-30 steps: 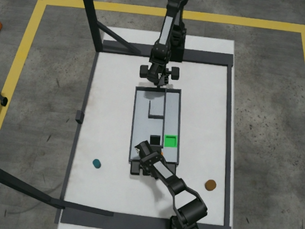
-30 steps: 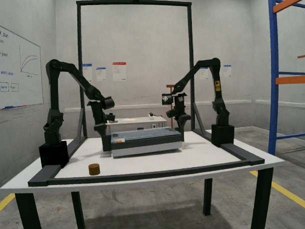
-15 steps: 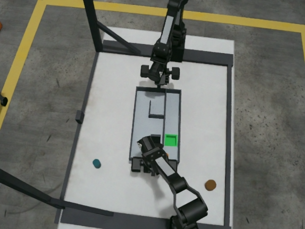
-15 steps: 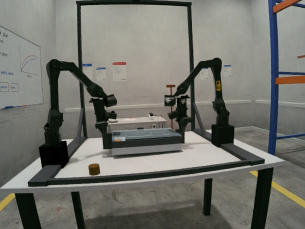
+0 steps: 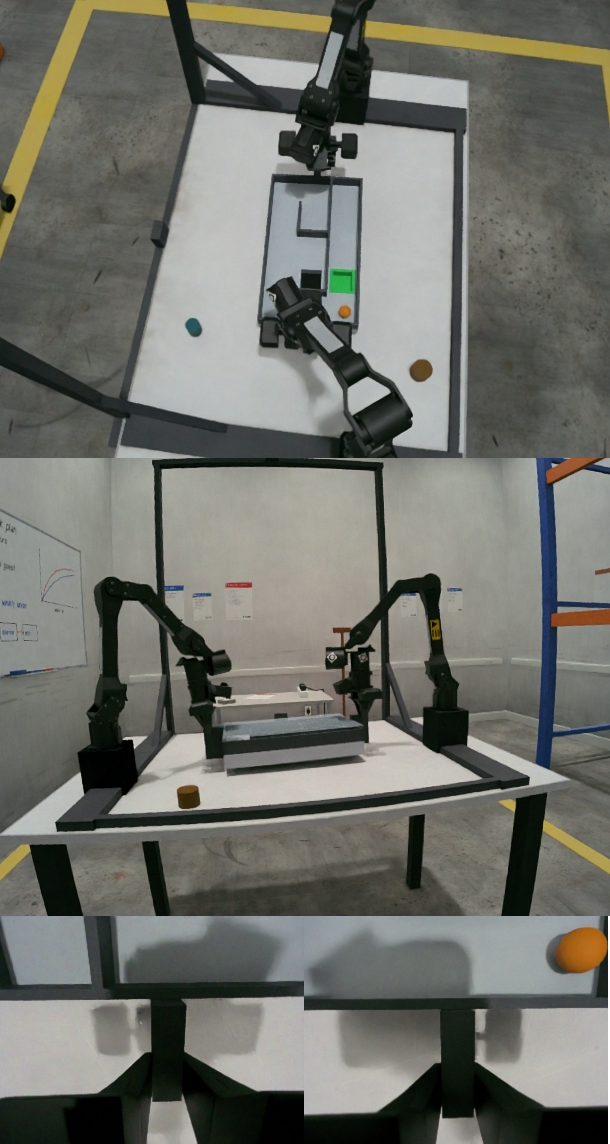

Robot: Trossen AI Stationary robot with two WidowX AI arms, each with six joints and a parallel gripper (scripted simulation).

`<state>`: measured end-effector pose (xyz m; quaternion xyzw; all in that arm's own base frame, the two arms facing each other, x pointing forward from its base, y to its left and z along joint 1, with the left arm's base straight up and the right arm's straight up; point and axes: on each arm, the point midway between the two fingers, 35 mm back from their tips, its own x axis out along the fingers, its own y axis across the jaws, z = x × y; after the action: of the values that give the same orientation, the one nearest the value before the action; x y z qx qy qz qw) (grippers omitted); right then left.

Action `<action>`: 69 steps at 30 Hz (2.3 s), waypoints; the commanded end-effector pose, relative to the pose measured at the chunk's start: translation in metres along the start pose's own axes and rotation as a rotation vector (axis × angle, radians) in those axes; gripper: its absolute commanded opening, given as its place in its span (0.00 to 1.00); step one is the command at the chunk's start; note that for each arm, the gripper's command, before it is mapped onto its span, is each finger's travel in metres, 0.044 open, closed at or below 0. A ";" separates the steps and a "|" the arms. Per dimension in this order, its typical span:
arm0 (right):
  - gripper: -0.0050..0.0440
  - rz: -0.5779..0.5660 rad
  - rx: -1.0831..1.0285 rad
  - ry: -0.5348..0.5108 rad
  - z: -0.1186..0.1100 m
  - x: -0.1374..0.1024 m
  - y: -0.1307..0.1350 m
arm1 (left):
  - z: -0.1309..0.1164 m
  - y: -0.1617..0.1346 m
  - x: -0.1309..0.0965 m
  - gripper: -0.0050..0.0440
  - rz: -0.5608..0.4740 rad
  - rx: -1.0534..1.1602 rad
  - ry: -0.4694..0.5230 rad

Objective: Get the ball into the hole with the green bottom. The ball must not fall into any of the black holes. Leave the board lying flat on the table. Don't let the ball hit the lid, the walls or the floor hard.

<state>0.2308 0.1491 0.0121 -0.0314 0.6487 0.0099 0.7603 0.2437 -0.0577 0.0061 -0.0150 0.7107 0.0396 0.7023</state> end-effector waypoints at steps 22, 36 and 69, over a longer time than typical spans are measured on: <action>0.00 0.027 0.002 -0.052 0.008 -0.004 0.006 | 0.007 -0.003 -0.011 0.00 -0.016 0.004 -0.015; 0.00 0.066 0.004 -0.011 0.009 -0.014 0.002 | 0.004 0.000 -0.004 0.00 -0.055 0.004 -0.057; 0.00 0.101 0.010 -0.034 0.012 -0.014 0.001 | 0.004 0.003 -0.006 0.00 -0.087 0.006 -0.042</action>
<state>0.2284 0.1465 0.0086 -0.0143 0.6465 0.0280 0.7623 0.2461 -0.0562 0.0083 -0.0322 0.7112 0.0201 0.7019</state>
